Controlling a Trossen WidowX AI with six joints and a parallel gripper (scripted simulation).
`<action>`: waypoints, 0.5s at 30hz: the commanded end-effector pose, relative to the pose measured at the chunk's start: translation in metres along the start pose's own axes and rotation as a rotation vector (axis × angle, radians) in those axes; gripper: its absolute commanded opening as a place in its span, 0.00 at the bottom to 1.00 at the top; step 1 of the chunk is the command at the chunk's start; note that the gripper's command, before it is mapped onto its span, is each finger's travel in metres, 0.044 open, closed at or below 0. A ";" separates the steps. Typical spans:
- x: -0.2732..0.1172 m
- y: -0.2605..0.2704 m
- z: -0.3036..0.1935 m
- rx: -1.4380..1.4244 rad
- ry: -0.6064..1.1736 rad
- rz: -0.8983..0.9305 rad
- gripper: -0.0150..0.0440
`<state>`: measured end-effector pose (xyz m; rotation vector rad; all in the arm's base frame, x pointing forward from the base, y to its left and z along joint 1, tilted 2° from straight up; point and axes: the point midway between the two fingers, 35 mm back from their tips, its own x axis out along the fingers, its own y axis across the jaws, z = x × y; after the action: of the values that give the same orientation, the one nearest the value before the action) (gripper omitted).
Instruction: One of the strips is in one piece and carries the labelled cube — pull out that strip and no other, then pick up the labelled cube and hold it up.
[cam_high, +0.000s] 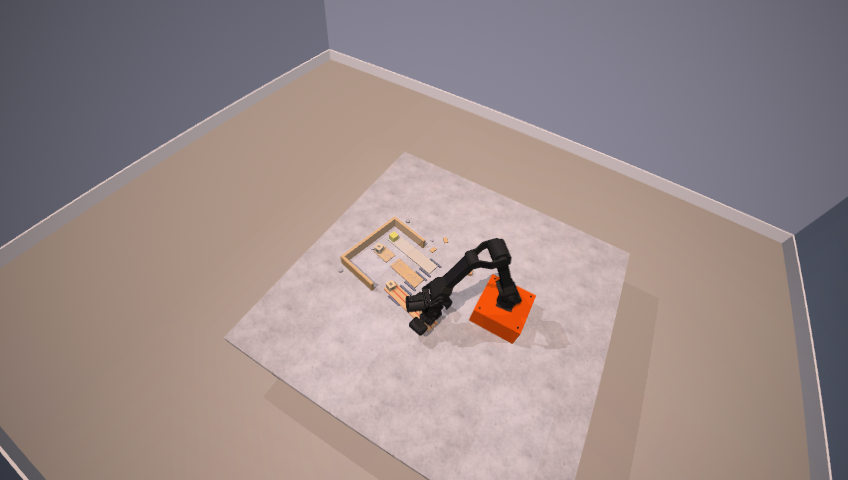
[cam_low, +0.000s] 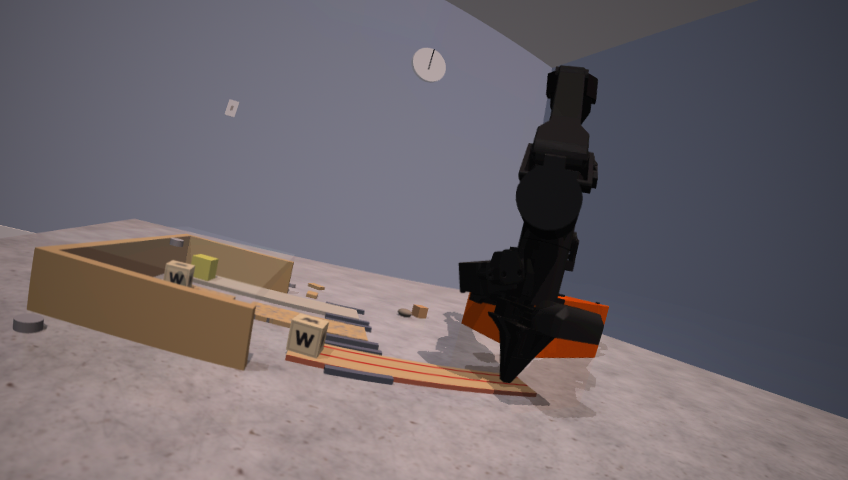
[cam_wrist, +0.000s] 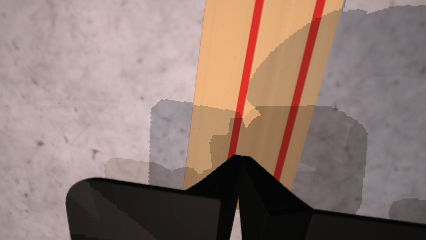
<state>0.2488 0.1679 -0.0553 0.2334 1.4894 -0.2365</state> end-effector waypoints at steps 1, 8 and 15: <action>0.004 -0.005 -0.008 0.000 0.026 -0.015 0.25; -0.002 0.000 0.000 0.000 0.001 -0.001 0.25; -0.044 0.001 0.002 0.000 0.025 -0.014 0.25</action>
<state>0.2455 0.1665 -0.0268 0.2185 1.5189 -0.2528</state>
